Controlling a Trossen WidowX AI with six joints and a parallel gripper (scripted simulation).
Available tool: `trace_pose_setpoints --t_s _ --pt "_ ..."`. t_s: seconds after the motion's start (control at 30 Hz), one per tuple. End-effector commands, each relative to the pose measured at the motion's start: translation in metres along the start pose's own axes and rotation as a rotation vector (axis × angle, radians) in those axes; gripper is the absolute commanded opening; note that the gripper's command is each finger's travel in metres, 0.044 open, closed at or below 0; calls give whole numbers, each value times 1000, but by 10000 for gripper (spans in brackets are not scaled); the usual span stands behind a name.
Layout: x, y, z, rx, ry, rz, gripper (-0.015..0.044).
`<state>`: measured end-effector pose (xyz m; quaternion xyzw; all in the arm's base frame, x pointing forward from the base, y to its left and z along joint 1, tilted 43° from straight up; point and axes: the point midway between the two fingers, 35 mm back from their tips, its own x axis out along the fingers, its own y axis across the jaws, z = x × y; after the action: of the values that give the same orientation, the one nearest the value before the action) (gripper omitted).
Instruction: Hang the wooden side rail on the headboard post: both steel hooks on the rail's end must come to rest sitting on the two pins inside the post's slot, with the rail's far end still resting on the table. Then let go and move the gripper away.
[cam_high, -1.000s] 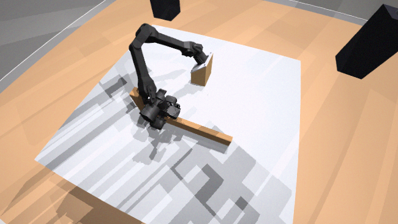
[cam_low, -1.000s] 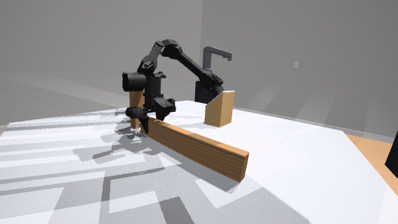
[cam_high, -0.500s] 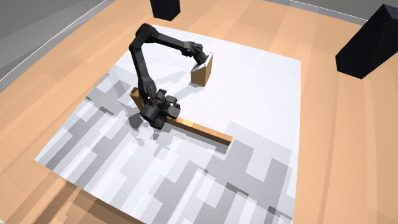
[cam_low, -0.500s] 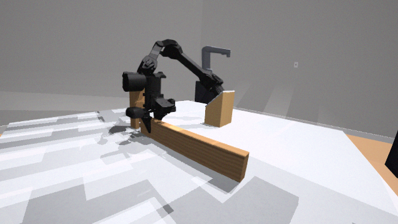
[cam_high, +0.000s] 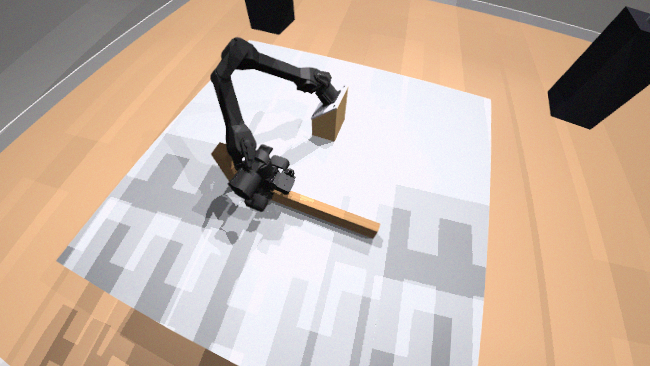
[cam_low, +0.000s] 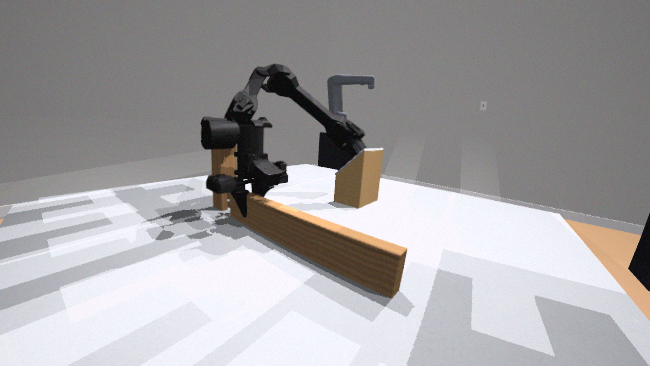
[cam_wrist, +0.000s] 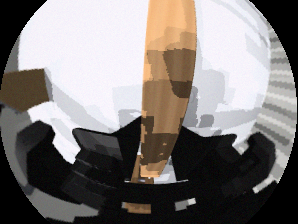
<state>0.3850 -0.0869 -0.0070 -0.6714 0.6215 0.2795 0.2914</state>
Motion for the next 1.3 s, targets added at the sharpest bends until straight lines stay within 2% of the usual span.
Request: trace_pose_setpoints --t_s 0.0,1.27 --pt "0 4 0 -4 3 5 0" --pt "0 13 0 8 0 -2 0"
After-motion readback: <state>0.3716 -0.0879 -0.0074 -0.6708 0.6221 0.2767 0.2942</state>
